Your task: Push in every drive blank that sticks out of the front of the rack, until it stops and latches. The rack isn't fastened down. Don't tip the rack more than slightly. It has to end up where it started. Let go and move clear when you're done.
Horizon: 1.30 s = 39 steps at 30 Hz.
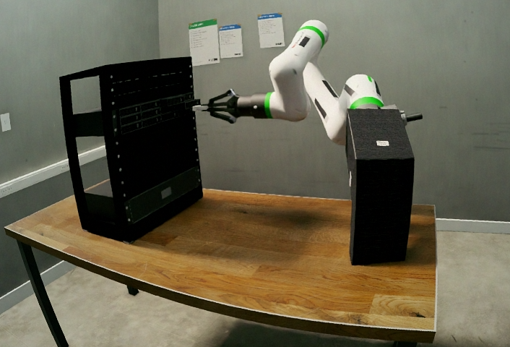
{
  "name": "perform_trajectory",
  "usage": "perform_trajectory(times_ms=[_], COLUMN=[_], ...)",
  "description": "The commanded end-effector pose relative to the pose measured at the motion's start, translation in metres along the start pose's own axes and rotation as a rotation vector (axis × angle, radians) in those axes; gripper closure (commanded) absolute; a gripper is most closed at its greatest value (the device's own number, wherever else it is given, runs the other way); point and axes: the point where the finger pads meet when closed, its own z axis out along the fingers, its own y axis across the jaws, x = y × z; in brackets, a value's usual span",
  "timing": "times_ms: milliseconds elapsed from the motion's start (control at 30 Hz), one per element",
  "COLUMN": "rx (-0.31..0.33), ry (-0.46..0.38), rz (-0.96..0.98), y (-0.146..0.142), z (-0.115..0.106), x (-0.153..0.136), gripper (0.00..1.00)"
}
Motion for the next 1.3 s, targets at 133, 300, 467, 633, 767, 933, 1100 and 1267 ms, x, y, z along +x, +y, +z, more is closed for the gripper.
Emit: perform_trajectory(times_ms=[133,300,467,633,767,933,1100,1267], rx=[-0.003,-0.003,-0.003,-0.003,-0.003,-0.003,-0.003,-0.003], ry=[-0.006,-0.006,-0.006,-0.006,-0.006,-0.006,-0.006,-0.006], rz=[0.002,0.002,0.002,0.002,0.002,0.002,0.002,0.002], y=[-0.009,-0.013,-0.014,-0.014,-0.014,-0.014,-0.014,-0.014], z=[-0.009,-0.013,-0.014,-0.014,-0.001,0.023,0.025,0.025], x=[0.045,0.065,0.071,0.072,0.072,0.072,0.072,0.072], gripper=[0.90,0.90,0.90,0.90,0.90,0.90,0.90,0.90])
